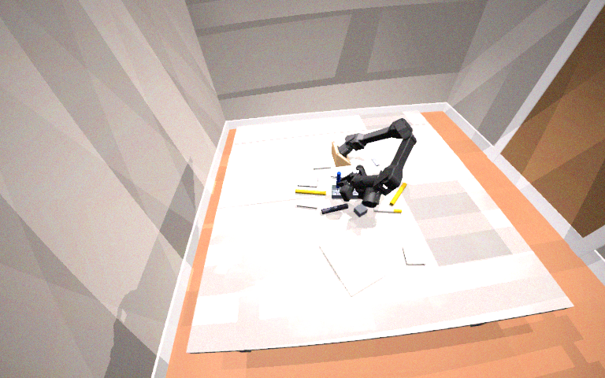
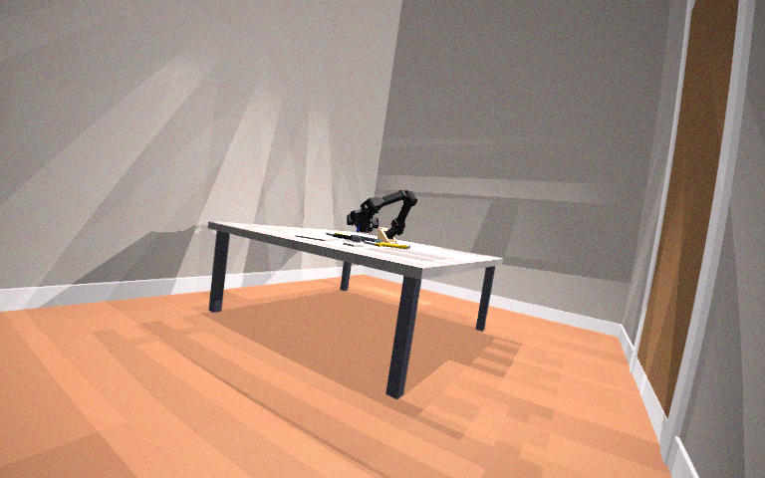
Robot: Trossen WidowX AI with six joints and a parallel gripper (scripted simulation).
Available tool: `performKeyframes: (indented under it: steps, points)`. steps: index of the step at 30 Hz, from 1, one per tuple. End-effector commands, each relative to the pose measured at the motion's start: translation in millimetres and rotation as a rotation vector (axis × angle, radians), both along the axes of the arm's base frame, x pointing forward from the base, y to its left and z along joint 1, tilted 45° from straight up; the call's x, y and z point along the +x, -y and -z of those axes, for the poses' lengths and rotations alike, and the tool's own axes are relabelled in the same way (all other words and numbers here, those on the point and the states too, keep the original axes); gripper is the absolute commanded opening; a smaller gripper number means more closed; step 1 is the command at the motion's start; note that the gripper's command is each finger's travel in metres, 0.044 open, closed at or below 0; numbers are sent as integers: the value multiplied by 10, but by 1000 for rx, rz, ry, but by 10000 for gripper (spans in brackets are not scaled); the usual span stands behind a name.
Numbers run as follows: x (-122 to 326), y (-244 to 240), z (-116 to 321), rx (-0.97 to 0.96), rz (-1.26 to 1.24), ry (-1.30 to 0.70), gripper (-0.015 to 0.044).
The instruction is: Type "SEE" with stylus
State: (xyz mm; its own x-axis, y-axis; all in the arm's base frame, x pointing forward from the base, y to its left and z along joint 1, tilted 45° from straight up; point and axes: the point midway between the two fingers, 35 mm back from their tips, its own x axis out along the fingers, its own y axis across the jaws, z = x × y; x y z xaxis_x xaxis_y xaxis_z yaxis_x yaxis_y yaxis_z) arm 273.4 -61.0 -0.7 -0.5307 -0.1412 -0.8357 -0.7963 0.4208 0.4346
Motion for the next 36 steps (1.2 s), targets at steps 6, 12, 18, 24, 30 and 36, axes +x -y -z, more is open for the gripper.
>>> performKeyframes:
  steps: [6,12,18,24,30,36]
  points:
    - [0,-36,35,2,5,1,81]
    - [0,-53,52,2,5,1,81]
    - [0,-47,46,2,5,1,81]
    - [1,-39,38,2,5,2,81]
    - [7,147,-145,1,5,2,81]
    - [4,216,-214,0,5,1,81]
